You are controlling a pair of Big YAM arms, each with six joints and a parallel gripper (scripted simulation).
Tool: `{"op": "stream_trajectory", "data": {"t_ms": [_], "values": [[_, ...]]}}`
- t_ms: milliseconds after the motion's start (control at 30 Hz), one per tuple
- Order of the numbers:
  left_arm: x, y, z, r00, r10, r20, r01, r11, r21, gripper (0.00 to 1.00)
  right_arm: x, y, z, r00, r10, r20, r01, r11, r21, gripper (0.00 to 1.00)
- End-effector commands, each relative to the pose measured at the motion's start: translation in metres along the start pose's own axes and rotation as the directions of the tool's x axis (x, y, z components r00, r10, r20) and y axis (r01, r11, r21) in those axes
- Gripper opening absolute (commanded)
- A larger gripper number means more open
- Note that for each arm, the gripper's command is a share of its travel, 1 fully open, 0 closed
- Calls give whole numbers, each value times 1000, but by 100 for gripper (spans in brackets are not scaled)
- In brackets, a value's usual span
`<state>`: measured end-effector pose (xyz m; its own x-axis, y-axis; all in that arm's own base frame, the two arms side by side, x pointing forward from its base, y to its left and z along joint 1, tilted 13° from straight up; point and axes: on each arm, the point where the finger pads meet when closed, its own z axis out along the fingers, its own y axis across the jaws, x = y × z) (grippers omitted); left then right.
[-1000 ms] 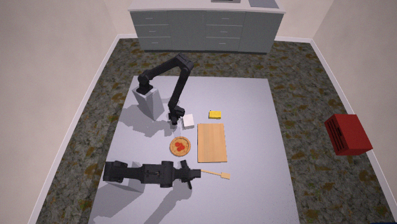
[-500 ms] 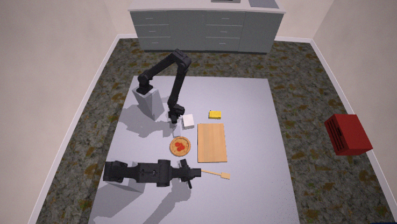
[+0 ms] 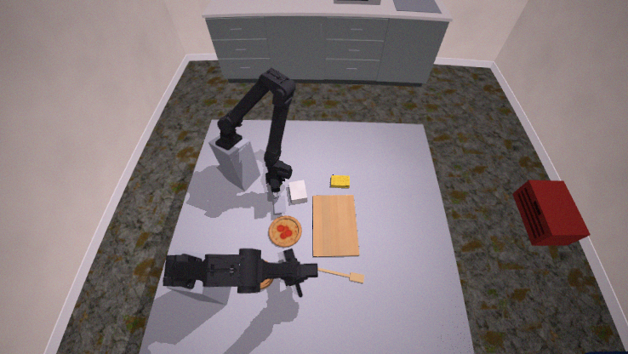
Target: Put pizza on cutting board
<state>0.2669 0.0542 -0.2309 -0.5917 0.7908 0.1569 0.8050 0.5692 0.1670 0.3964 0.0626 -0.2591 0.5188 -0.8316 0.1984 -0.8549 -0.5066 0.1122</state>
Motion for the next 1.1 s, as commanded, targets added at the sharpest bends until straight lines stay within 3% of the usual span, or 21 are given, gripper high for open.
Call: {"op": "stream_trajectory", "data": {"t_ms": [0,67,133,233,300,400,500,667,767,800,1000,1067], "values": [[2,-9,-9,1000,-5,2,5,1000,-1,6,4,-25,-30,1000,7,-11,-7,998,57,6],[2,-9,-13,1000,-1,-3,1,1000,7,6,5,-19,-31,1000,12,-10,-11,998,54,6],[12,-18,-3,1000,-7,-23,8,999,36,6,8,-11,-16,1000,19,-7,-19,999,42,6],[4,-7,-3,1000,-5,-4,5,1000,7,6,-2,-4,-7,1000,3,-3,-2,1000,26,6],[5,-3,-3,1000,-11,-8,11,1000,14,6,-6,-4,-9,1000,-5,1,5,1000,12,6],[6,-5,-6,1000,-18,-7,18,1000,13,6,6,-24,-24,1000,7,-13,-6,998,63,6],[-5,-6,-23,994,-99,-55,99,995,-5,6,-23,-23,-46,992,60,-111,-54,997,61,6],[-6,-13,-35,980,-146,-134,146,989,-9,6,-44,-41,-68,966,64,-251,-45,996,80,6],[-3,-14,-32,986,-89,-138,89,996,-1,6,-41,-40,-65,964,7,-267,10,998,60,6],[-5,-16,-40,972,-167,-167,168,986,-11,6,-29,-31,-56,962,-2,-271,13,999,37,6],[-5,-28,-51,939,-219,-265,223,975,-17,6,-34,-26,-55,964,18,-267,-8,999,39,6],[2,-29,-41,950,-151,-273,161,987,14,6,-43,-21,-54,964,-2,-266,9,1000,23,6]]}}
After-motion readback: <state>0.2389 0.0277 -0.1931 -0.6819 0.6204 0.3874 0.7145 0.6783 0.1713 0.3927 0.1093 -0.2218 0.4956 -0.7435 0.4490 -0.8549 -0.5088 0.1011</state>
